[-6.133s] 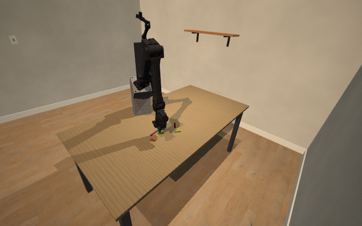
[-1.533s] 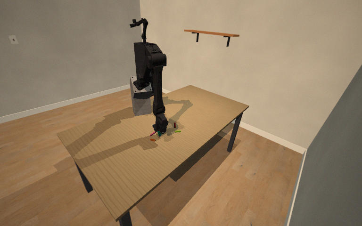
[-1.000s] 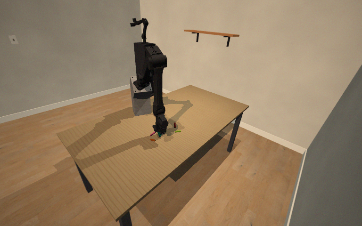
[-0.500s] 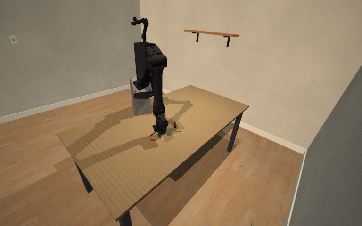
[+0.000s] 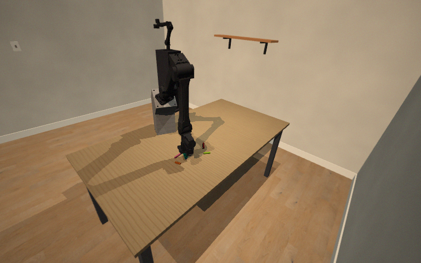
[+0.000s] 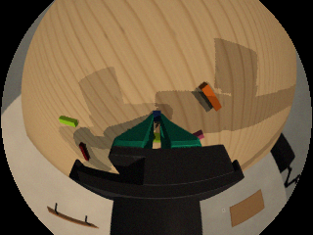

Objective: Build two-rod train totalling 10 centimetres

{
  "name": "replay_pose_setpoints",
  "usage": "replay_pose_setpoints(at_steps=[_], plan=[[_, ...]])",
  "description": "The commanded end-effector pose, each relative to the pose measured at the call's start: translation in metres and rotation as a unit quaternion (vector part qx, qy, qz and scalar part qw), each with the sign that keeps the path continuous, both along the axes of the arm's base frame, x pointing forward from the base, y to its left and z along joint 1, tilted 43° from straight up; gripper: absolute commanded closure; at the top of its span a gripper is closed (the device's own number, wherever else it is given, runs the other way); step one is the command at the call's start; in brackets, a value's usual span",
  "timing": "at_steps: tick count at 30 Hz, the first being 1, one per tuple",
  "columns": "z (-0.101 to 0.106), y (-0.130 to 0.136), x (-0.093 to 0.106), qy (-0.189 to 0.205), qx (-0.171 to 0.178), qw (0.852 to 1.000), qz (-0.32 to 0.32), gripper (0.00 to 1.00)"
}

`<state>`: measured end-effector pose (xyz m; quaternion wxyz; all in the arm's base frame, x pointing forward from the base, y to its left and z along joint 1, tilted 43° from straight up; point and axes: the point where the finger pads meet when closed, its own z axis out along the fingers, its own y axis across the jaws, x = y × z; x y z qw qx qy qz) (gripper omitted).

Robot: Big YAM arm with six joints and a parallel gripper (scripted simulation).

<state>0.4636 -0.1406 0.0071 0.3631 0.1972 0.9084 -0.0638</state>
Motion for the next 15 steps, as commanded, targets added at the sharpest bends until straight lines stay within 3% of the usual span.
replay_pose_setpoints(at_steps=[1, 8, 15], plan=[[0.003, -0.0025, 0.0028, -0.007, -0.003, 1.0, 0.0, 0.96], [0.003, -0.0025, 0.0028, -0.007, -0.003, 1.0, 0.0, 0.84], [0.003, -0.0025, 0.0028, -0.007, -0.003, 1.0, 0.0, 0.8]])
